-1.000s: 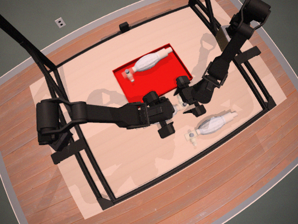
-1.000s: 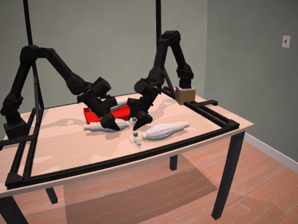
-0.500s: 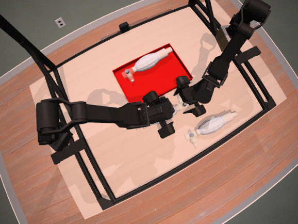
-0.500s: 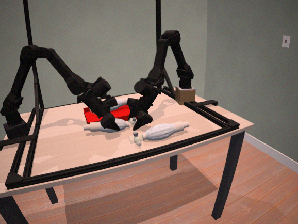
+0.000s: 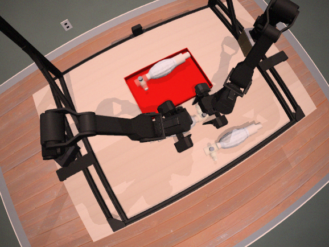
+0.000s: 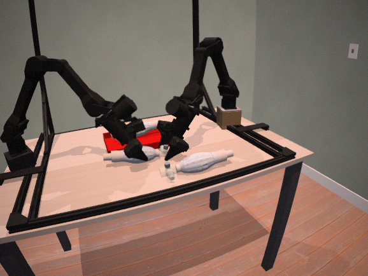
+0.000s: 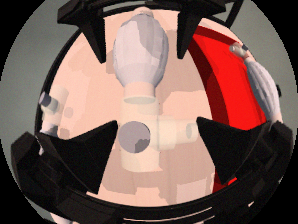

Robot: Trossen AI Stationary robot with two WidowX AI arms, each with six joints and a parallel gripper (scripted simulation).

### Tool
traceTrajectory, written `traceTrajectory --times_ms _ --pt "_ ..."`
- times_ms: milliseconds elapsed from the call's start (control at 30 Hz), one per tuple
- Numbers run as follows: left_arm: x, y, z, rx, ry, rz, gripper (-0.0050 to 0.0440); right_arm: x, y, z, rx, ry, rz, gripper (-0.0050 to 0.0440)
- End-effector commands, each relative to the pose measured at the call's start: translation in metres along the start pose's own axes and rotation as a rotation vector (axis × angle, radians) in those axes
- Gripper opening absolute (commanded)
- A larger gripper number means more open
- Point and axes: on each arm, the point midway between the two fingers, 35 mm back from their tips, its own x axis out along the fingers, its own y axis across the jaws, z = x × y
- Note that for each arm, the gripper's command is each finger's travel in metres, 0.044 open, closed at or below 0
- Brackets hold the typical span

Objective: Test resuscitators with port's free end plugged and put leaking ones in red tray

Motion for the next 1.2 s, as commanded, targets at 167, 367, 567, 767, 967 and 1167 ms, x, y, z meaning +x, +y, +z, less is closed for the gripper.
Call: traceTrajectory --times_ms 167,367,567,767,967,1167 --pt "-0.071 0.001 0.055 0.007 -0.016 0.006 0.0440 0.000 0.000 -0.001 -0.001 0.001 0.000 0.0440" --pt "-0.071 0.001 0.055 0.007 -0.016 0.006 0.0440 0.000 0.000 -0.001 -0.001 0.001 0.000 0.0440" --pt "-0.092 0.004 0.067 -0.006 -0.070 0.061 0.0440 0.000 0.000 -0.001 -0.001 0.002 0.001 0.0440" --pt "-0.164 0.009 0.104 -0.052 -0.264 0.218 0.0440 0.000 0.000 -0.001 -0.001 0.002 0.001 0.0440" --pt "-0.202 0.008 0.117 -0.080 -0.370 0.288 0.0440 0.000 0.000 -0.001 -0.001 0.002 0.001 0.0440" --pt "-0.240 0.005 0.131 -0.101 -0.482 0.345 0.0440 0.000 0.000 0.000 -0.002 0.001 0.000 0.0440"
